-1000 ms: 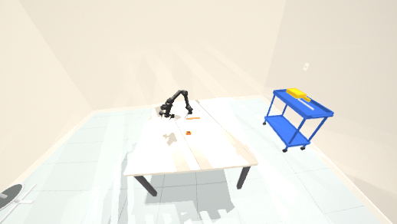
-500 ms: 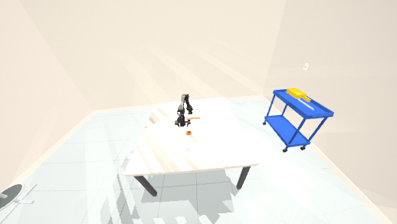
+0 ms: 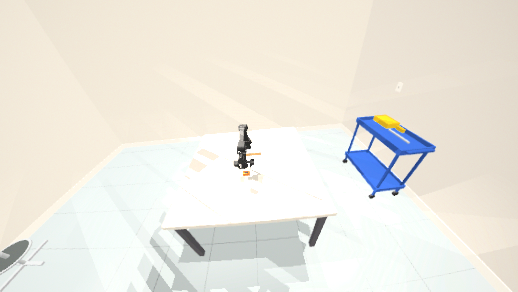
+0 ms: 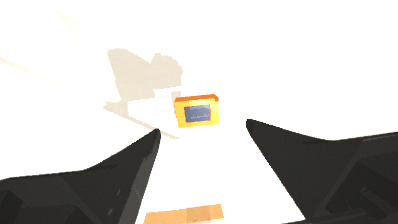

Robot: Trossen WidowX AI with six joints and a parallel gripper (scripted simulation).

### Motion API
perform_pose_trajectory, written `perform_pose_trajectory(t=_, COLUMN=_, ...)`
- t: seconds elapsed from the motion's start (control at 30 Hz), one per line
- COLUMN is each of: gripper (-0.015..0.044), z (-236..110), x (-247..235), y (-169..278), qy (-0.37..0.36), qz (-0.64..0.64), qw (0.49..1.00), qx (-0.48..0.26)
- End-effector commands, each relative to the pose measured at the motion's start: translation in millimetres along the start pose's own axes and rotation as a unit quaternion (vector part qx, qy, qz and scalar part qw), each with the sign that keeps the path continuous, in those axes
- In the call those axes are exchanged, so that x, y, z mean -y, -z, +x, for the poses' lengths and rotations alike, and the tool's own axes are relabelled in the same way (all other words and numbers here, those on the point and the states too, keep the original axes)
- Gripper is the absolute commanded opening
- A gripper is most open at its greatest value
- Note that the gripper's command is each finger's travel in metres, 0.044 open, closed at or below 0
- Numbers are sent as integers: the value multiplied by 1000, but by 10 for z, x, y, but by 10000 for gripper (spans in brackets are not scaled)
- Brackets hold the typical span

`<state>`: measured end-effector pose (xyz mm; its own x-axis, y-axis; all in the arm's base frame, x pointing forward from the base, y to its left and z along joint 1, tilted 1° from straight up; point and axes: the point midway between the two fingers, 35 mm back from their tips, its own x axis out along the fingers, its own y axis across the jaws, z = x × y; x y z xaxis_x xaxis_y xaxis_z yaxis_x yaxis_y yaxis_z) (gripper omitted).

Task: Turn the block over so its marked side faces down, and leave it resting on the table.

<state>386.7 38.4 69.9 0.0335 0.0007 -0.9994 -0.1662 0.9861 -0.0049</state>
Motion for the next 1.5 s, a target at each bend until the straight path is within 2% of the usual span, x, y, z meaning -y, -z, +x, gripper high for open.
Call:
perform_pose_trajectory(t=0.0, gripper=440, z=115, x=-19, y=34, qy=-4, qz=2, qw=1000, qx=-8)
perform_pose_trajectory(t=0.17, gripper=440, z=265, x=-30, y=27, qy=-4, qz=2, qw=1000, qx=-8)
perform_pose_trajectory(t=1.1, gripper=440, z=584, x=-32, y=34, qy=-4, qz=2, qw=1000, qx=-8)
perform_pose_trajectory(t=1.27, gripper=309, z=584, x=-32, y=34, qy=-4, qz=2, qw=1000, qx=-8)
perform_pose_trajectory(t=1.47, gripper=269, z=584, x=-32, y=34, qy=-4, qz=2, qw=1000, qx=-8)
